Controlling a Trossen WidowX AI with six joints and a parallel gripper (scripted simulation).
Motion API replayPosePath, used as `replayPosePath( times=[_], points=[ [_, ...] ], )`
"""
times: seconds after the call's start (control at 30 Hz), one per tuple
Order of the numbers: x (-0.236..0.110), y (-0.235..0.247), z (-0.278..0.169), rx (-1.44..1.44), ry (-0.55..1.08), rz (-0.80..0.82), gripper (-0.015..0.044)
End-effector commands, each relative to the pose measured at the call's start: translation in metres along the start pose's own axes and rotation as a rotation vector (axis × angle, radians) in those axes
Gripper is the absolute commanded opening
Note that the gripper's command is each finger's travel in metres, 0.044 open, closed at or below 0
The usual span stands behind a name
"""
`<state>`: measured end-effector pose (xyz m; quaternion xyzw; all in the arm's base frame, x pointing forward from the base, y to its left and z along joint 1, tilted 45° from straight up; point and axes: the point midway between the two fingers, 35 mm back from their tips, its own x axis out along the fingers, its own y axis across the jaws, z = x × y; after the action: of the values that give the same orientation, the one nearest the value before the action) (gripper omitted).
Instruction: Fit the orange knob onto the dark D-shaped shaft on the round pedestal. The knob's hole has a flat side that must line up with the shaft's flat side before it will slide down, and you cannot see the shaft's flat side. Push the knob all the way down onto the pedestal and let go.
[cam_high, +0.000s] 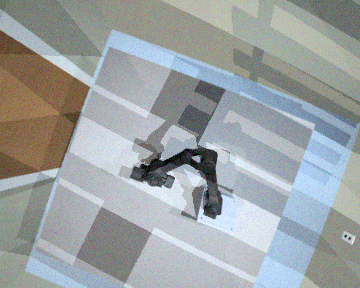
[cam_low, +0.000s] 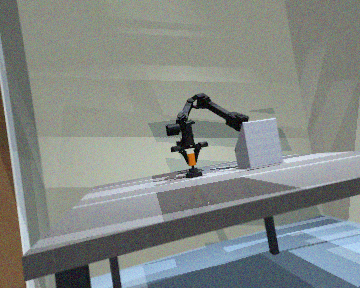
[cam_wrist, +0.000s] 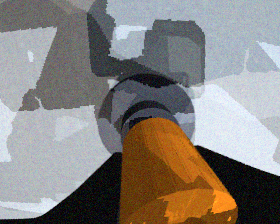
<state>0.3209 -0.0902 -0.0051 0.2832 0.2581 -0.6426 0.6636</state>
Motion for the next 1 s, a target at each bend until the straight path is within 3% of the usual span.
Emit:
replayPosePath(
  times=[0.0, 0.73, 0.97],
  points=[
    [0.002, 0.000, 0.000, -0.002, 0.001, 0.000, 0.0000],
    [0.014, 0.000, 0.000, 0.003, -0.001, 0.000, 0.0000],
    [0.014, 0.000, 0.000, 0.003, -0.001, 0.000, 0.0184]
  ],
)
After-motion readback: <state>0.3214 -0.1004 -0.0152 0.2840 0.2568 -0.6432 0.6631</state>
